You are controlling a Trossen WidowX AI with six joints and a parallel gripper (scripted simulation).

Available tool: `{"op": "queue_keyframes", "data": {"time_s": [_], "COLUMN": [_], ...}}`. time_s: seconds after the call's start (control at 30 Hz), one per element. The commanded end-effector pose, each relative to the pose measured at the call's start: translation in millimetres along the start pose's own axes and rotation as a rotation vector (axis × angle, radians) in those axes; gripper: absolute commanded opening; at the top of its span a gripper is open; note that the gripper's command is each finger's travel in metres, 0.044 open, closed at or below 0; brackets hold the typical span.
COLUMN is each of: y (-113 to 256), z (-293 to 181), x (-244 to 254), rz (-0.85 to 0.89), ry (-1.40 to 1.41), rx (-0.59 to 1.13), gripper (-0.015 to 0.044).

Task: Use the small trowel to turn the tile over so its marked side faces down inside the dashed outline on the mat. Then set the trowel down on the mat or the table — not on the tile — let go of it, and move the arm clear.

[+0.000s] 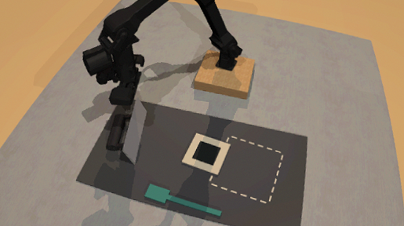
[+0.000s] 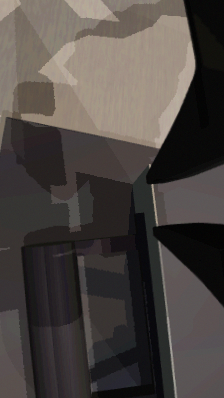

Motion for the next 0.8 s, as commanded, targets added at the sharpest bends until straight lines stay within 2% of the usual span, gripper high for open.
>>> {"op": "queue_keyframes", "data": {"time_s": [0.0,0.77], "y": [-4,-19], "z": [0,-10], "x": [0,2], "rz": [-0.006,-0.006], "ry": [-0.007,-0.007], "rx": [0.003,0.004], "gripper": [0.01,0.01]}}
Point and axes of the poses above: the point midway between the two fingers, 35 mm back from their tips, its own y axis back along the fingers, its own x axis across the jaws, z = x × y, the point moved 4 cm from there along y, back along the fingers, and after that the axes turned 15 degrees about y, right-handed, at the moved point
